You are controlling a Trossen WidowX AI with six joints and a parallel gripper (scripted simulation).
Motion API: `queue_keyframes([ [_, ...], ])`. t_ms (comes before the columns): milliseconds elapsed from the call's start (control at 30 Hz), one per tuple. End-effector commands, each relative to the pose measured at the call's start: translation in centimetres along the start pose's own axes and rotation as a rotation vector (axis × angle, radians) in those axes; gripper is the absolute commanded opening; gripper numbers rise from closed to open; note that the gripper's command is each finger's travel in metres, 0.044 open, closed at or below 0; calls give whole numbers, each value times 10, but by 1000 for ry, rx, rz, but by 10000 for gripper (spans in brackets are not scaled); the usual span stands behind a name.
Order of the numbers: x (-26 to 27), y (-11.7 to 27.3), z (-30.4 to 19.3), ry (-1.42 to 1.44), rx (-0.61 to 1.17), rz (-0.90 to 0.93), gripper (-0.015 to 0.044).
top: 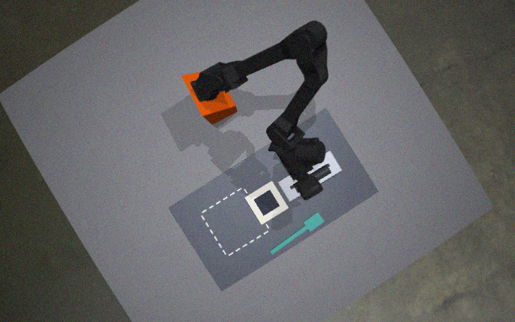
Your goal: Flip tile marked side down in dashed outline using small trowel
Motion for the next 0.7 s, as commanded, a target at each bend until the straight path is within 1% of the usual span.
queue_keyframes([
  [0, 2, -2, -2, -7, 0, -15, 0],
  [267, 7, -7, -4, -7, 0, -15, 0],
  [667, 2, -6, -23, -6, 1, -15, 0],
])
Point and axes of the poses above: the point midway between the two fingers, 35 mm back from their tips, its own y axis back along the fingers, its own x axis across the jaws, z = x × y, the point moved 9 cm from there along y, back along the fingers, and after that the axes turned 10 degrees about -y, right-handed, at the moved point
